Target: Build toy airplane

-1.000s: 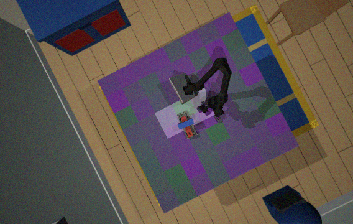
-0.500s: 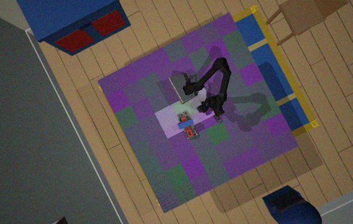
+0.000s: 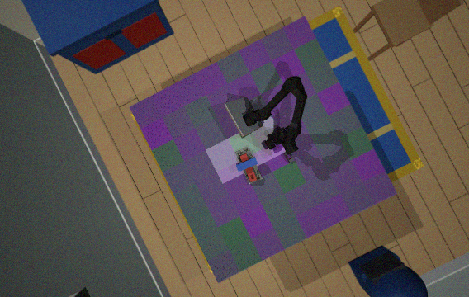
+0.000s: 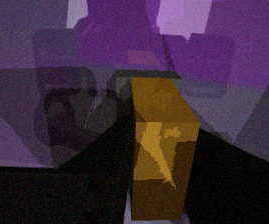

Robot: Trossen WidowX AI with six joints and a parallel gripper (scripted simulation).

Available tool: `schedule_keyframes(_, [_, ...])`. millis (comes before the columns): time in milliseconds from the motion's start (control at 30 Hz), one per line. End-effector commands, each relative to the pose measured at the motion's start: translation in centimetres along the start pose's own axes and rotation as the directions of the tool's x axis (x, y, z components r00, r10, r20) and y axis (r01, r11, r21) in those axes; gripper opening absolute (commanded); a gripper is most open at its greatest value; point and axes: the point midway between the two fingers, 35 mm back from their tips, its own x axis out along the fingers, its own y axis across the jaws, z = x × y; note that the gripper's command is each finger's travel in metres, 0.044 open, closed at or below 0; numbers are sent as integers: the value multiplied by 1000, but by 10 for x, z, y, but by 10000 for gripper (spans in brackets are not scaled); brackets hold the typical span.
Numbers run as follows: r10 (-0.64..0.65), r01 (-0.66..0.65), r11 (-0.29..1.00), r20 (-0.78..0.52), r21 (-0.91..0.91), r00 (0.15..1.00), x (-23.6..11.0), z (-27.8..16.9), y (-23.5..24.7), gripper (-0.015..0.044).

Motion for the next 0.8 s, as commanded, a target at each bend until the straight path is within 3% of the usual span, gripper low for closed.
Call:
schedule_keyframes(0, [3,-3,1000,2,1,1000,0,0,0,0])
schedule_keyframes(200, [-57,57,996,5,-69,998,-7,1,3,0])
schedule_keyframes(767, [-63,63,998,14,-7,998,-57,6,-2,0])
